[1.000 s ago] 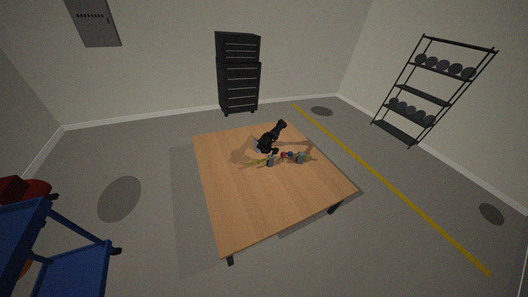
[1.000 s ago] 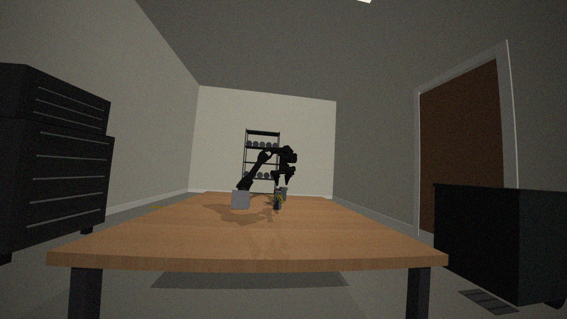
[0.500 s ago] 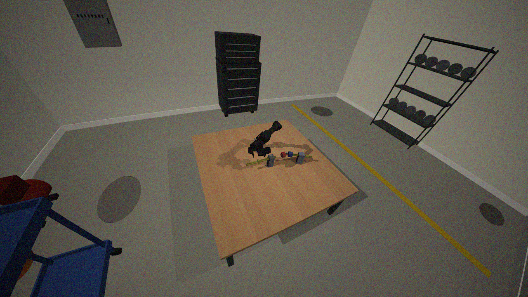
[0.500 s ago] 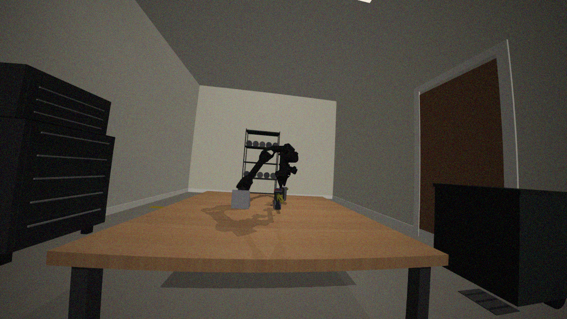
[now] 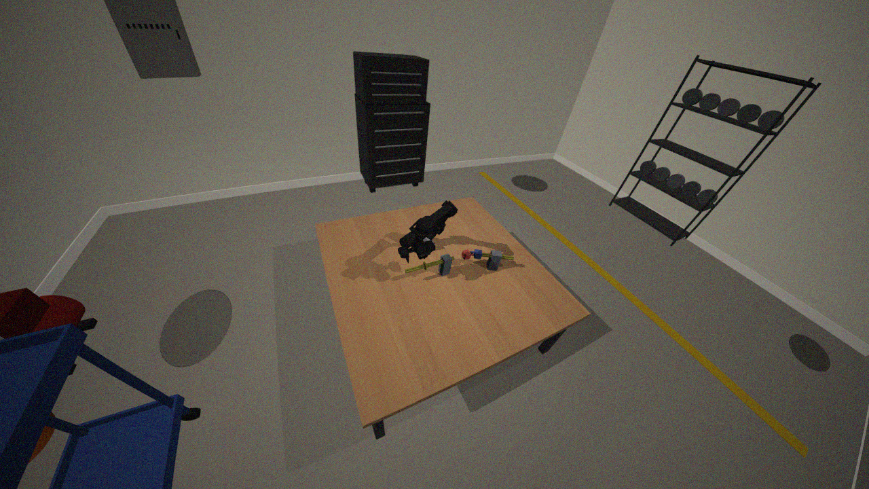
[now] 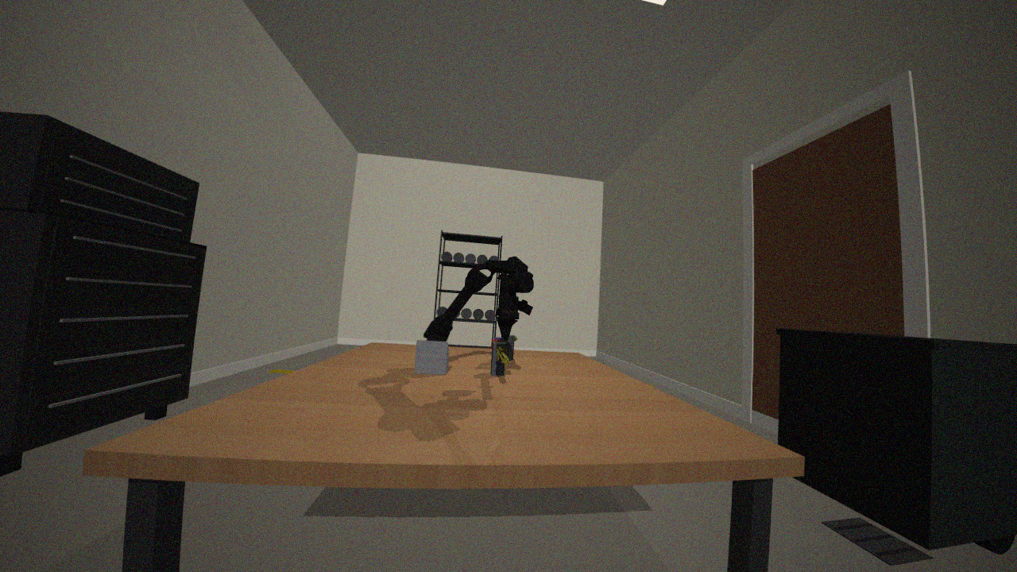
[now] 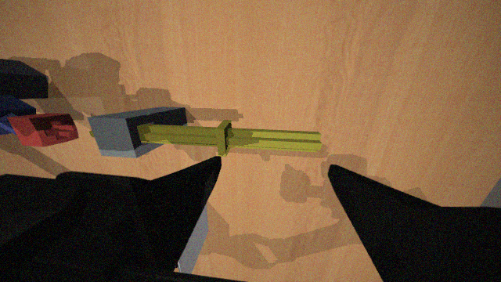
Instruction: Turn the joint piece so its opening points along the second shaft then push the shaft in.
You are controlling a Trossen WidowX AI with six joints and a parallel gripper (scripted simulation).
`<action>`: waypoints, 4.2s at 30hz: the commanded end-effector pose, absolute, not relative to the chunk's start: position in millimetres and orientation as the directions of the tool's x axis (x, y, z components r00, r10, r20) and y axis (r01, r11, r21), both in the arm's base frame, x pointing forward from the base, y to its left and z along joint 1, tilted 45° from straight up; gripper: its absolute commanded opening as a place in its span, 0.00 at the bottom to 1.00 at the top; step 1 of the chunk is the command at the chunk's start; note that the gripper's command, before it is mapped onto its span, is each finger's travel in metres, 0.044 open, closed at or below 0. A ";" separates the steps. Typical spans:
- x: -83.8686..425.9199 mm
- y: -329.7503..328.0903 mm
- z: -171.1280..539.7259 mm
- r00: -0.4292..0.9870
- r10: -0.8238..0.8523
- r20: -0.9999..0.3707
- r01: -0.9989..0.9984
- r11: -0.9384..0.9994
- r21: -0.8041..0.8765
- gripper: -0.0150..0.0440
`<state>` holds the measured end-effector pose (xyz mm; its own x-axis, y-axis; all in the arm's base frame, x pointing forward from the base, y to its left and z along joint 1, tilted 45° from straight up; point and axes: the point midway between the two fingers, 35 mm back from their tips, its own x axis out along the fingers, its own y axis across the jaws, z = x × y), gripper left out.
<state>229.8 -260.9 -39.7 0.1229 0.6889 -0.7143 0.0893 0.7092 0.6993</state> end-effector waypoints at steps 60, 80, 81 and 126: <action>238.1 -209.9 -99.6 0.228 0.665 -0.711 0.971 -0.210 0.115 1.00; 242.5 -196.7 -112.3 0.228 0.665 -0.712 0.971 -0.210 0.115 0.69; 242.5 -196.7 -112.3 0.228 0.665 -0.712 0.971 -0.210 0.115 0.64; 242.5 -196.6 -112.2 0.226 0.665 -0.712 0.972 -0.207 0.116 0.37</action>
<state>242.5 -196.6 -112.2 0.2263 0.6646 -0.7121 0.9715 -0.2068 0.1157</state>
